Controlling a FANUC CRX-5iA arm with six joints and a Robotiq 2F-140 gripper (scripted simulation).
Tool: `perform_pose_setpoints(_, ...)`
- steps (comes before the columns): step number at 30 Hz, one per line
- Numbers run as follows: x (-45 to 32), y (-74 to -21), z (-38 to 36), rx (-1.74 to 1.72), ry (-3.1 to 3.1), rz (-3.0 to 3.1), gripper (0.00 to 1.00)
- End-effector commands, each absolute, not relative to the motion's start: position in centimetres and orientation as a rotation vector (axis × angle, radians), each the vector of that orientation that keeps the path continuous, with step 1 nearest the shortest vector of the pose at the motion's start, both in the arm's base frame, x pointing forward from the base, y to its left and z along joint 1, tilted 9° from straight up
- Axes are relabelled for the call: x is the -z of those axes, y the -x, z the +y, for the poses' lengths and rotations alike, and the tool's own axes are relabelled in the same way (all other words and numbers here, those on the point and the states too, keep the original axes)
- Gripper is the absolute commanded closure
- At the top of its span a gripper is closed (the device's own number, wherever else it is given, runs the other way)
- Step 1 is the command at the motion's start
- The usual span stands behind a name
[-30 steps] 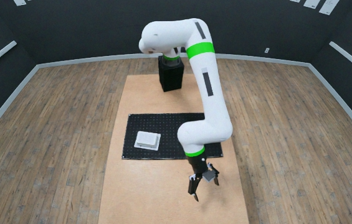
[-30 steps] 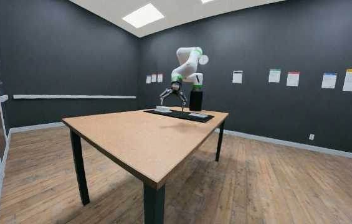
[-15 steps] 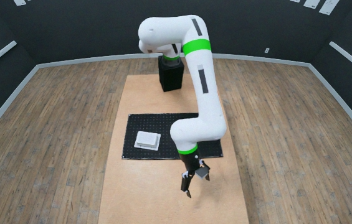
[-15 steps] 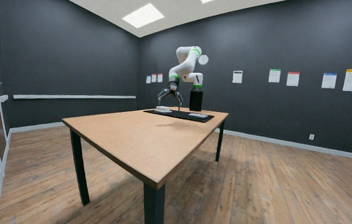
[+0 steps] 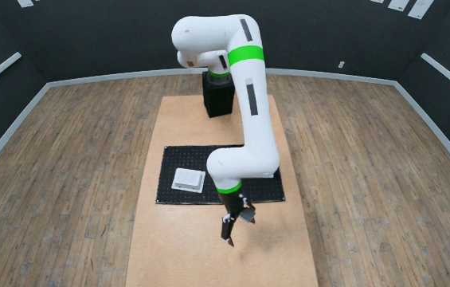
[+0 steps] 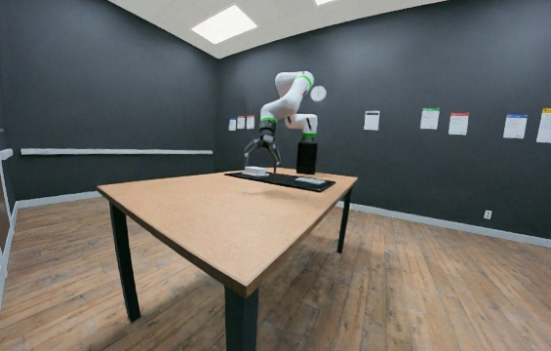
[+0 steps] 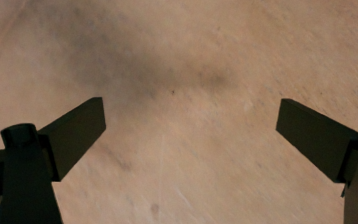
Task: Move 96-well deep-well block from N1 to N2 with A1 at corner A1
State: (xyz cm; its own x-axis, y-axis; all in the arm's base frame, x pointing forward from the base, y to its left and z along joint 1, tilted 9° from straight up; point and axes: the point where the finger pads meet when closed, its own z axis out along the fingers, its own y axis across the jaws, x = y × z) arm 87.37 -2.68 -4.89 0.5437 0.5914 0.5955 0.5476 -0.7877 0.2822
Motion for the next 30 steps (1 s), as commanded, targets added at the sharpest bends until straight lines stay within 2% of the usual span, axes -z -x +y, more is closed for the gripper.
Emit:
perform_pose_setpoints(1,5.0,-86.1,-4.4,-1.004,-2.669,1.081,0.0)
perform_pose_setpoints(30,7.3,-76.7,-12.3,-0.734,-2.601,1.336,0.0)
